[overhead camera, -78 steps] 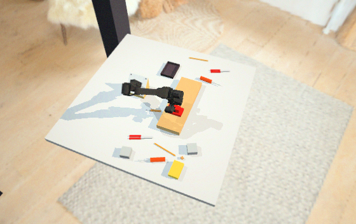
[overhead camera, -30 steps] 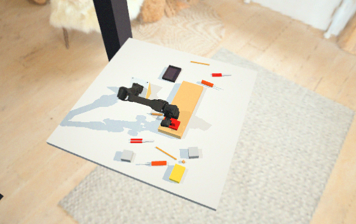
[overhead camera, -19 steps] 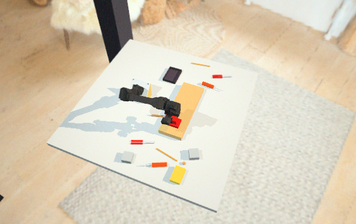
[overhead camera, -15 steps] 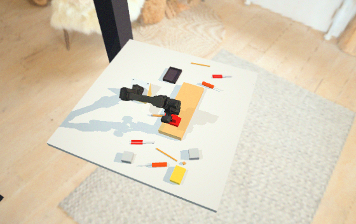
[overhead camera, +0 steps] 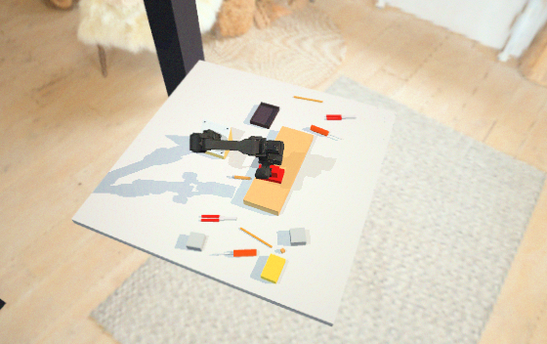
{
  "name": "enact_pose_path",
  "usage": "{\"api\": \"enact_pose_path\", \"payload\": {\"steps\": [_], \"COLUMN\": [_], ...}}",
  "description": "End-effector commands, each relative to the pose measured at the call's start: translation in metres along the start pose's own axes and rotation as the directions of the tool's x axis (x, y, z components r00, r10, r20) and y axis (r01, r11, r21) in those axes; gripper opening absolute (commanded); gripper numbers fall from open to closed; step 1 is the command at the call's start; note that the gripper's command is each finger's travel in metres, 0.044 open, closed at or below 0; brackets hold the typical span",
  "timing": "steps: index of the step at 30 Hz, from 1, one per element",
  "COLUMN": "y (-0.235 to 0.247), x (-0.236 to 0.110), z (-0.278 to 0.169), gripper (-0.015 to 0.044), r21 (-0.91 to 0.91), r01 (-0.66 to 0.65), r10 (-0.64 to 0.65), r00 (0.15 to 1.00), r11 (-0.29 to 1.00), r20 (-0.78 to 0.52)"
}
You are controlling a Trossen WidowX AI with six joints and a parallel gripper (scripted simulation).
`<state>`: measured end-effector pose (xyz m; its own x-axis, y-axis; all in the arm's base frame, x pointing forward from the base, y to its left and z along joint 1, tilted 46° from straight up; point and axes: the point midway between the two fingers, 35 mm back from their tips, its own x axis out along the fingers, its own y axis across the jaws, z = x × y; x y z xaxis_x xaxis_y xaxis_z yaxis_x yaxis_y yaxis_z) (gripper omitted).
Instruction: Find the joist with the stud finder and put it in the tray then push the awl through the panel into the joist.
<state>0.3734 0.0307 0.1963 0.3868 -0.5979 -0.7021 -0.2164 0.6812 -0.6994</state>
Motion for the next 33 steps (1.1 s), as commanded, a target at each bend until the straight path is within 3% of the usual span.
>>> {"api": "enact_pose_path", "payload": {"steps": [1,17,33], "y": [0.037,0.21,0.369], "x": [-0.003,-0.014,-0.024], "z": [0.015,0.029,-0.029], "gripper": [0.0,0.0,0.0], "r21": [-0.092,-0.483,-0.782], "r01": [-0.049,-0.2,-0.268], "r10": [0.052,0.232,0.322], "r00": [0.998,0.973,0.942], "r11": [0.995,0.853,0.564], "r20": [0.024,0.008,-0.091]}}
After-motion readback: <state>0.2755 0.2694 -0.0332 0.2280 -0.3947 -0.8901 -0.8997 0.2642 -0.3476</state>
